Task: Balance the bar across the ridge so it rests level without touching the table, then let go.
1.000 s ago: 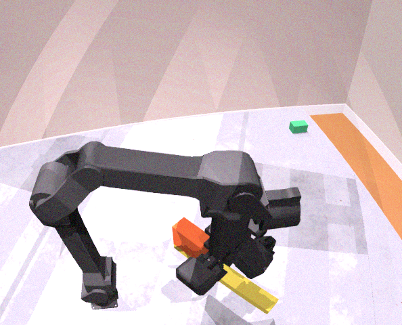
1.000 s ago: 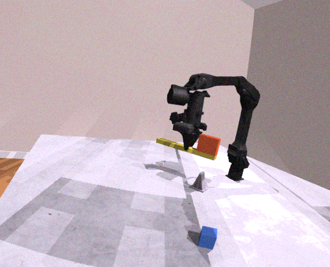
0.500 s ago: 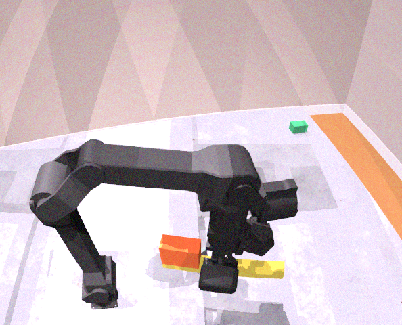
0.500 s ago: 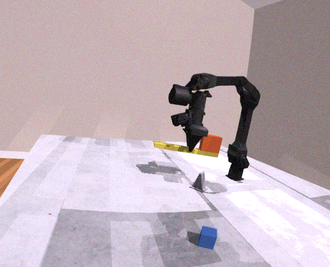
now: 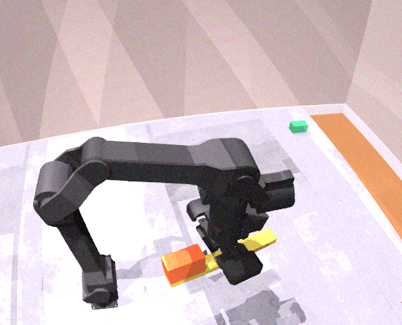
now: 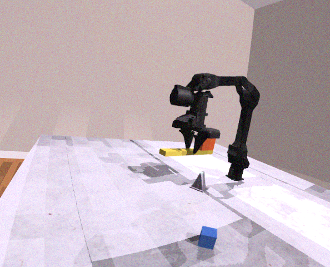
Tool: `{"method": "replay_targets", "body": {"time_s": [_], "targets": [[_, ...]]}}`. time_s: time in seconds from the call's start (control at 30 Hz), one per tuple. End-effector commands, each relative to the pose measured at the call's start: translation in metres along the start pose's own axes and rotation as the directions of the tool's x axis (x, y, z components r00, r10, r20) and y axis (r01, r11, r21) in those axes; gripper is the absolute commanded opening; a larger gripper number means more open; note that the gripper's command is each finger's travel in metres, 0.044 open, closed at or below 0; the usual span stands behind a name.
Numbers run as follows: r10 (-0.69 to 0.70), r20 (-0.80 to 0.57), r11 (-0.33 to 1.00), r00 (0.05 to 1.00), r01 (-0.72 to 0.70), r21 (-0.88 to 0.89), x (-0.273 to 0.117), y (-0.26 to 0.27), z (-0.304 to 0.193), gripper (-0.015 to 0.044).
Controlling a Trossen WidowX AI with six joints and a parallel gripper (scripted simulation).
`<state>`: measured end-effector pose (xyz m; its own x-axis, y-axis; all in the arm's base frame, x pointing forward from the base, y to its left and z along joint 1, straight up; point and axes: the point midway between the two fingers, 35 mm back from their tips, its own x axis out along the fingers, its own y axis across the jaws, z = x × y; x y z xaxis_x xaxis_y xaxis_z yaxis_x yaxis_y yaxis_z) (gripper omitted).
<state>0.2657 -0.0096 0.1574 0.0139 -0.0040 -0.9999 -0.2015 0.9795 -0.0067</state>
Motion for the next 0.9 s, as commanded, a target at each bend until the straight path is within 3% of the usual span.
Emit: {"method": "replay_targets", "body": {"time_s": [0.0, 0.4, 0.87], "targets": [[0.001, 0.011, 0.991, 1.0, 0.0, -0.134, -0.003, 0.004, 0.004, 0.0], [0.003, 0.012, 0.819, 1.0, 0.004, -0.573, -0.004, 0.022, 0.011, 0.0], [0.006, 0.012, 0.393, 1.0, 0.009, -0.919, -0.004, 0.05, 0.016, 0.0]]}}
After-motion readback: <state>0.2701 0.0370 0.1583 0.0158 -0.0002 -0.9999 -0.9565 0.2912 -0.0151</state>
